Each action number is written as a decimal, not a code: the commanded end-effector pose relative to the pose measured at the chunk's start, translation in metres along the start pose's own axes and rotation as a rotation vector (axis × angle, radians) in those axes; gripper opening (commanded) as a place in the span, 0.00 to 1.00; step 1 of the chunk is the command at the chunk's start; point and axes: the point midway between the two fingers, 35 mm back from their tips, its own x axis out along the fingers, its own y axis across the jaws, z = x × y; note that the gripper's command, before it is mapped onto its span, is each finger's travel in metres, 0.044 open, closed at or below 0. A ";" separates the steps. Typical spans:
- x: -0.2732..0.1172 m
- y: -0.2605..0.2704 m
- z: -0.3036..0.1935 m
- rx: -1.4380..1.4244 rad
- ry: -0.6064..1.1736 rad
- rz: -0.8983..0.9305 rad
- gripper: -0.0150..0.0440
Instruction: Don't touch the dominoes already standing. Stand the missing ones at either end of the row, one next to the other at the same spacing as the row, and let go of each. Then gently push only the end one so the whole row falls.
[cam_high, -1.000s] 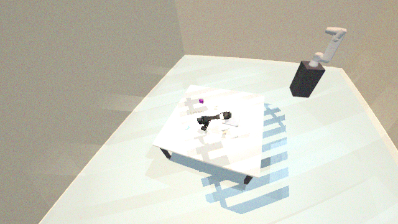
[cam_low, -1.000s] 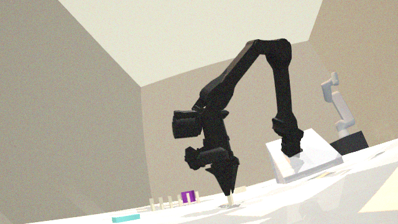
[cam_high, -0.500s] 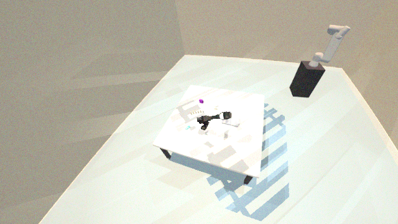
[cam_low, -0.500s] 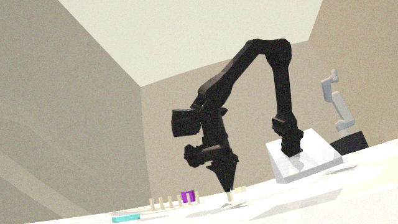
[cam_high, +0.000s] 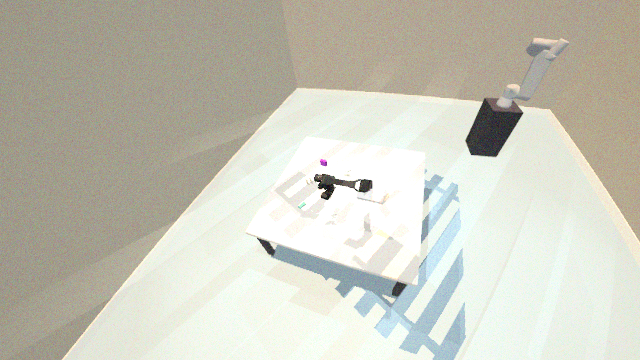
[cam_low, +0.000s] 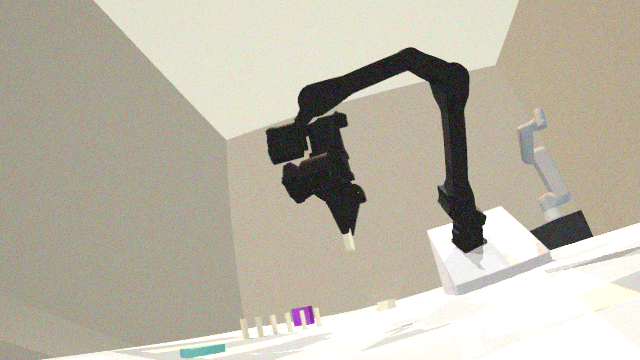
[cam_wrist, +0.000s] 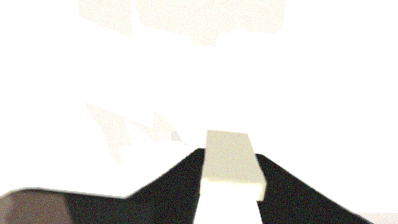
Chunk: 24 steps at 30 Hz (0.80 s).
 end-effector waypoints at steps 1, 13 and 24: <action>-0.011 0.002 -0.005 -0.004 0.009 0.007 0.44; -0.017 -0.110 0.092 -0.223 0.001 -0.036 0.44; -0.015 -0.239 0.140 -0.437 0.009 -0.023 0.44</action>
